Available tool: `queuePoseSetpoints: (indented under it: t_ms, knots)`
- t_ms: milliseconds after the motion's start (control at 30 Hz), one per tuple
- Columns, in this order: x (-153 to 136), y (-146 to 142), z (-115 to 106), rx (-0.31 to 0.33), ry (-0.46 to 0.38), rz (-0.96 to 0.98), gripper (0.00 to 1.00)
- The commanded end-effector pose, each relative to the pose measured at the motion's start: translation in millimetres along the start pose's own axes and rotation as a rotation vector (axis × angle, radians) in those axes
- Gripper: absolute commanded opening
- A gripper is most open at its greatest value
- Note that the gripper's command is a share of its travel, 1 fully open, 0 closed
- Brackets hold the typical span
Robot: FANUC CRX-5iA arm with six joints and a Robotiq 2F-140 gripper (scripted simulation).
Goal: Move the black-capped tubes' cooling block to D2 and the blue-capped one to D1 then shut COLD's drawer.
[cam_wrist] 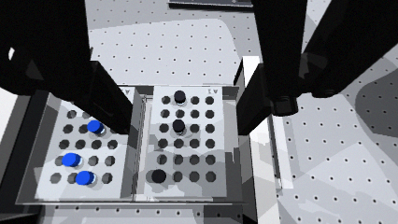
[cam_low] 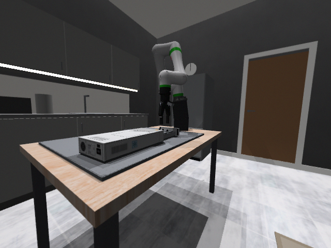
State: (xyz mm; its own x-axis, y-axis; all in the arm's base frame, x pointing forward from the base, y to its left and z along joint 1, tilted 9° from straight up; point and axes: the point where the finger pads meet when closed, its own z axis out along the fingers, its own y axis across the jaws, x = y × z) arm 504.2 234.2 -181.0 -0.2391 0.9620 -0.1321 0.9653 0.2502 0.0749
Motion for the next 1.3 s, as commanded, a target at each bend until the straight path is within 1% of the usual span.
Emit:
queuePoseSetpoints:
  t_ms: [0,833,1033,1267]
  knots:
    - [0,1,3,-0.002,0.001,0.000,0.66]
    - [0,1,34,-0.002,0.001,0.000,0.66]
    - [0,1,39,-0.002,0.001,0.000,0.66]
    - [0,1,39,-0.002,0.001,0.000,0.66]
